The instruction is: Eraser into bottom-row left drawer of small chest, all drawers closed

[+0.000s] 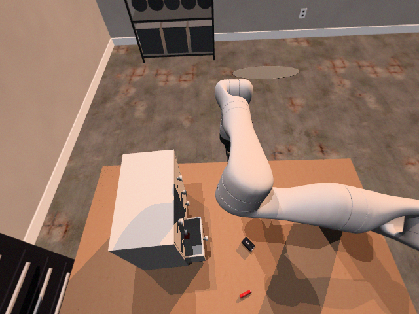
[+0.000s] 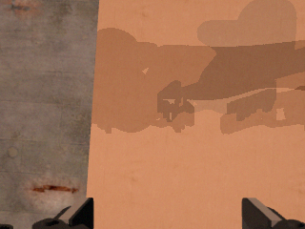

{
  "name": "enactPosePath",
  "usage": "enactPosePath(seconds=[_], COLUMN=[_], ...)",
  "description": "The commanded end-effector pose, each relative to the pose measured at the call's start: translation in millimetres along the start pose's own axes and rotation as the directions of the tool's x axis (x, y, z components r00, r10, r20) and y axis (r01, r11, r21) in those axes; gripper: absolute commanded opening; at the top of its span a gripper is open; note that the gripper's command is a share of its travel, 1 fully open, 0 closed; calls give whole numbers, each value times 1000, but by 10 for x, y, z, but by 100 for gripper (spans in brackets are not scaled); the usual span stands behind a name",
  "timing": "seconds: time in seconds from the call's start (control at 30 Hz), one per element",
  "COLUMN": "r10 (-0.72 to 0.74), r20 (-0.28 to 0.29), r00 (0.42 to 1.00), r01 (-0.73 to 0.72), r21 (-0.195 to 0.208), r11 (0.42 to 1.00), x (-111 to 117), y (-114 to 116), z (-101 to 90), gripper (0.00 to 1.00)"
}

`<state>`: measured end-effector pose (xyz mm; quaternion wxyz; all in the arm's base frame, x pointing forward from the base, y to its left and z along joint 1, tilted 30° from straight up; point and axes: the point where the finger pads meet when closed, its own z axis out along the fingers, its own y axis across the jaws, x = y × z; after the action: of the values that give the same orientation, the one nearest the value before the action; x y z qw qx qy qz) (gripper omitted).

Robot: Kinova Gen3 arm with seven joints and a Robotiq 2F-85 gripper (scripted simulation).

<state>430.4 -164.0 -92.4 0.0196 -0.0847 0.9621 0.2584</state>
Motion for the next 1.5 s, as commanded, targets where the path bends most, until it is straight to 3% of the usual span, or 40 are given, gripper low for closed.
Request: enactPosePath(seconds=[0.0, 1.27, 1.47], r10=[-3, -3, -3], r20=[-4, -13, -18], r00=[1000, 1000, 1000], r01=[3, 3, 3], r21=[2, 2, 16], r11=[1000, 1000, 1000], x=[-10, -10, -23], y=[-3, 2, 229], z=[-8, -13, -86], gripper=[100, 100, 100])
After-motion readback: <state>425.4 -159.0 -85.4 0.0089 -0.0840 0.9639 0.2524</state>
